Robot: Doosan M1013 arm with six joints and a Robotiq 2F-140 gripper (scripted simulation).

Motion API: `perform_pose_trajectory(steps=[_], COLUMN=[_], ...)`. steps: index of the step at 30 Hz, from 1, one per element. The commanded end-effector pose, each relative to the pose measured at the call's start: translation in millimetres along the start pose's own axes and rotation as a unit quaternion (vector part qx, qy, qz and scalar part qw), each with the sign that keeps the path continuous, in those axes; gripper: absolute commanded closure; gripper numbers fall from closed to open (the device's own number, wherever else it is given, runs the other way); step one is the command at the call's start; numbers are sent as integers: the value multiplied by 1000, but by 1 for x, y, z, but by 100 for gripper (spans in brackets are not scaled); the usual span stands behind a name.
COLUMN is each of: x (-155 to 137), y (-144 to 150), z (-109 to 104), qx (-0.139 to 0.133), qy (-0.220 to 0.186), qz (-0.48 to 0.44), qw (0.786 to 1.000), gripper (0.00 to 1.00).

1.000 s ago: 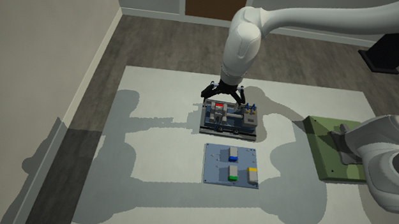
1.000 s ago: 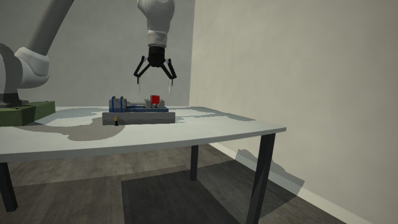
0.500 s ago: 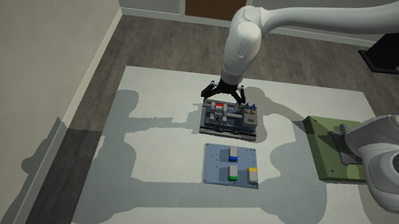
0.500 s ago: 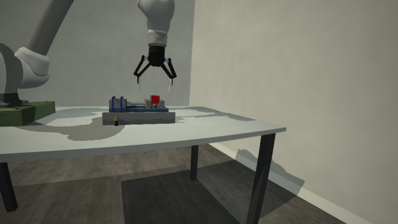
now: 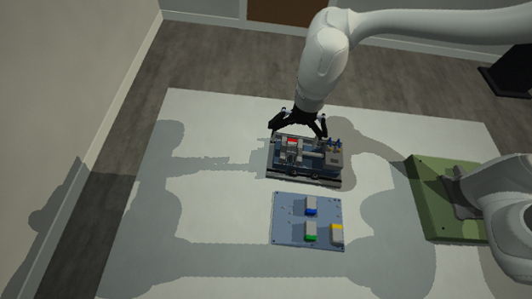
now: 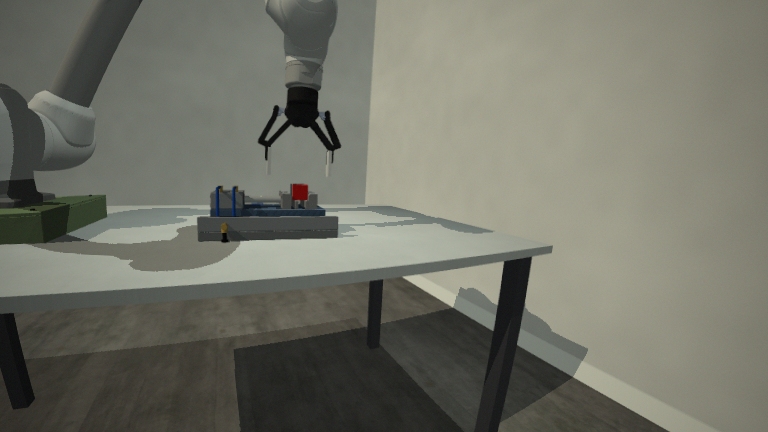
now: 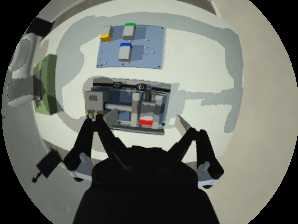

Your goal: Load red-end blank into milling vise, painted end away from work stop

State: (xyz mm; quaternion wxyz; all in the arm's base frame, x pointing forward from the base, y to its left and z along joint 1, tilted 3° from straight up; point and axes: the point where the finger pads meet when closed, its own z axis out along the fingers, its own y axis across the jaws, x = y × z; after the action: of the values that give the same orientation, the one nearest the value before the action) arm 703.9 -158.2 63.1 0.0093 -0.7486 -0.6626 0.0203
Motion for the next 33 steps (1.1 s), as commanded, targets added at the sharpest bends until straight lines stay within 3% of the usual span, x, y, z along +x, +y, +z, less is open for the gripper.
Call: perform_pose_trajectory(steps=[1, 33], x=[0, 0], y=[0, 0], z=[-1, -7], qx=[0, 0], qy=[0, 0], qz=[0, 0], qw=[1000, 1000], gripper=[0, 0])
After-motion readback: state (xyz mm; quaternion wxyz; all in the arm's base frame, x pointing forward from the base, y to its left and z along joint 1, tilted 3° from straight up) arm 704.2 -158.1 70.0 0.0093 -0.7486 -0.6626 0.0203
